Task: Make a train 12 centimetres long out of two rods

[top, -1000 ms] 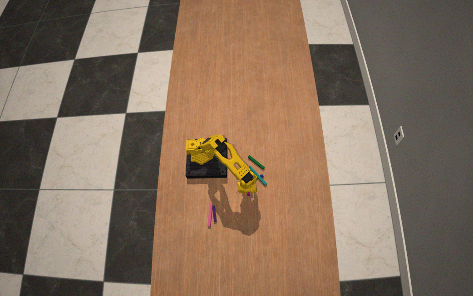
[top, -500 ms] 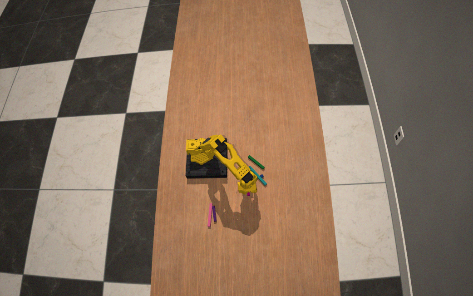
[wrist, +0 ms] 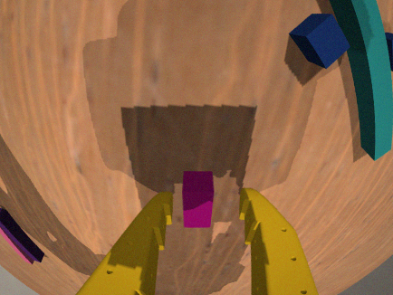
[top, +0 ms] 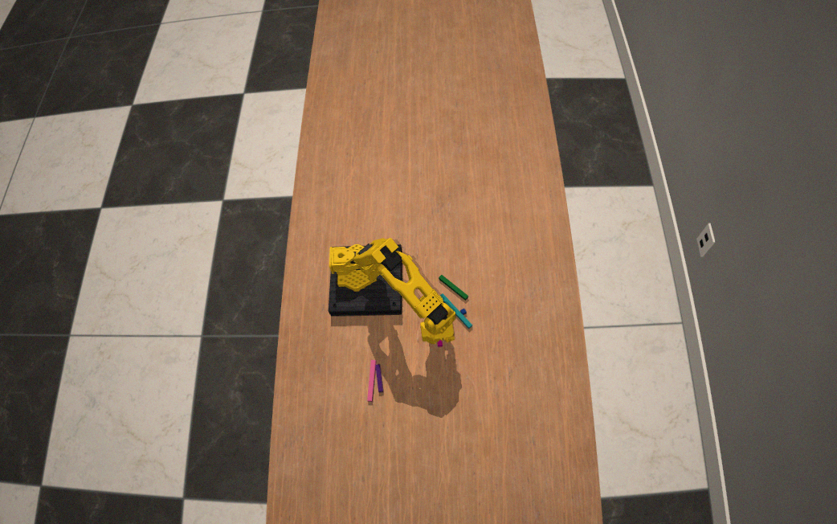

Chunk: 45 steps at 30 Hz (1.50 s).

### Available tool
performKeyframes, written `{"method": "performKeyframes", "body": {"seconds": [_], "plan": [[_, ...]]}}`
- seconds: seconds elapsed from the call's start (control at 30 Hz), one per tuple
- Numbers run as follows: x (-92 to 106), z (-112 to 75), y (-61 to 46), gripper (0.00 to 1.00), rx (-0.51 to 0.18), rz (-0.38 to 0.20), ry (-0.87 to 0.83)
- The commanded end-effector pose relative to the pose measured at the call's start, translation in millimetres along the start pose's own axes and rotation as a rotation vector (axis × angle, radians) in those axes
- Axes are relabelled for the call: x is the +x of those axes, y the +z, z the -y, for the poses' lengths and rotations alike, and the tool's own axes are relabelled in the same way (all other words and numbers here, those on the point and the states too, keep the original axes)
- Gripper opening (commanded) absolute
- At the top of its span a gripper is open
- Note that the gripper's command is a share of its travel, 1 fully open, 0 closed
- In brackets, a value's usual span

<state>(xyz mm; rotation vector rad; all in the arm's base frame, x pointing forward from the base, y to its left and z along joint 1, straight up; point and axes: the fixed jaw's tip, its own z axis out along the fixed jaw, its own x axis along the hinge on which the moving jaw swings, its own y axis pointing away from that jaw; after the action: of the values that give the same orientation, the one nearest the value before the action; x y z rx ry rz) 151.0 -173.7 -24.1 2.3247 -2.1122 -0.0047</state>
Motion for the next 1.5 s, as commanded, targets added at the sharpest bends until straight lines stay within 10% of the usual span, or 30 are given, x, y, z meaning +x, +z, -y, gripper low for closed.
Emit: {"method": "performKeyframes", "body": {"seconds": [0.0,1.47], "plan": [[-4.7,-1.7,5.7,0.13,-0.014,0.02,-0.016],[-4.7,-1.7,5.7,0.0,-0.014,0.02,-0.016]]}}
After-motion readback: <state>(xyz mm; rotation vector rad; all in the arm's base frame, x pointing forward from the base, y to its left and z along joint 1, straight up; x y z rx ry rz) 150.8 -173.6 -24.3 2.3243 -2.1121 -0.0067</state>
